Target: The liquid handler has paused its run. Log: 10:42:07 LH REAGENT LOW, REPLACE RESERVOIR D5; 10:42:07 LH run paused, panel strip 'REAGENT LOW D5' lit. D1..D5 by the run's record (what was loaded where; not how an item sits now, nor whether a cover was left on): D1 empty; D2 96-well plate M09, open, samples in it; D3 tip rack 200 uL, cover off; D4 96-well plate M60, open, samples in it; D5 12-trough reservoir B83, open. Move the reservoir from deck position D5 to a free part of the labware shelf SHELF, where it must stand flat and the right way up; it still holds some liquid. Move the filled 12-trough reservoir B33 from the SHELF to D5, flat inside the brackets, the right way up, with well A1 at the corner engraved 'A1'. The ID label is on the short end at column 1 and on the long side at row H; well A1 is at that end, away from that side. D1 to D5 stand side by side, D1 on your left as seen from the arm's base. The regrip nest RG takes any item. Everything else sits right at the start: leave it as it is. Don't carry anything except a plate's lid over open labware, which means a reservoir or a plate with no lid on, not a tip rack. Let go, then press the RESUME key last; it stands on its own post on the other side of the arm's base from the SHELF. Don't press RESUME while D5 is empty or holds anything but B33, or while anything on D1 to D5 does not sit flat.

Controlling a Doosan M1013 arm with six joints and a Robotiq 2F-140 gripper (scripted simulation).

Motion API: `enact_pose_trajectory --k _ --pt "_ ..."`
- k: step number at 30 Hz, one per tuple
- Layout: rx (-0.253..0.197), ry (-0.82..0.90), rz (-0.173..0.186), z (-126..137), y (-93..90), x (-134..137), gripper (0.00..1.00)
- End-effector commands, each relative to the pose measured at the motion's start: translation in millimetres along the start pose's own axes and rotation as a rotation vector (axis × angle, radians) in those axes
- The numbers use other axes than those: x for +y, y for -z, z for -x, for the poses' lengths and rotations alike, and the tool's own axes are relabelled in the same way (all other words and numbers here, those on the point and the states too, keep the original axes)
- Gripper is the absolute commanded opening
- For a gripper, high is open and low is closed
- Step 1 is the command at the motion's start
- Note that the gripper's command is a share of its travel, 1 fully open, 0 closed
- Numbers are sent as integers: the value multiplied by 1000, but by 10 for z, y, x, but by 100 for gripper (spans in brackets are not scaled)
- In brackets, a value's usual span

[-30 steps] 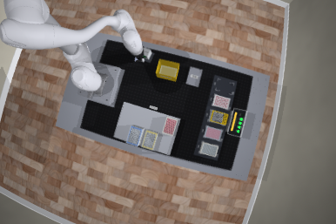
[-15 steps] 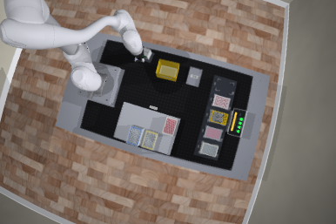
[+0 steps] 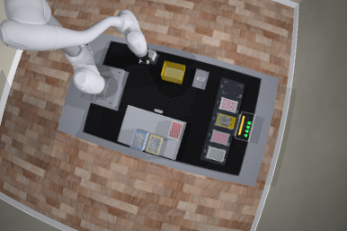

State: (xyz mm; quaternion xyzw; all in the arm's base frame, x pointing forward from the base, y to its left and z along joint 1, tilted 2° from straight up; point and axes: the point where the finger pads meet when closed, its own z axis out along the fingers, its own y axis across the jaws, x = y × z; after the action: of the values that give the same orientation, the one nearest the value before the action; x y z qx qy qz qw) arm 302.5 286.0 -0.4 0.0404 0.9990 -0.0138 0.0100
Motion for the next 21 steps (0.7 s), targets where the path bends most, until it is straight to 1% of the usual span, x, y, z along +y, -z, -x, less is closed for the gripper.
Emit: enact_pose_trajectory --k 1,21 --pt "-6 6 -1 38 13 31 0" --pt "-6 6 -1 38 12 91 0"
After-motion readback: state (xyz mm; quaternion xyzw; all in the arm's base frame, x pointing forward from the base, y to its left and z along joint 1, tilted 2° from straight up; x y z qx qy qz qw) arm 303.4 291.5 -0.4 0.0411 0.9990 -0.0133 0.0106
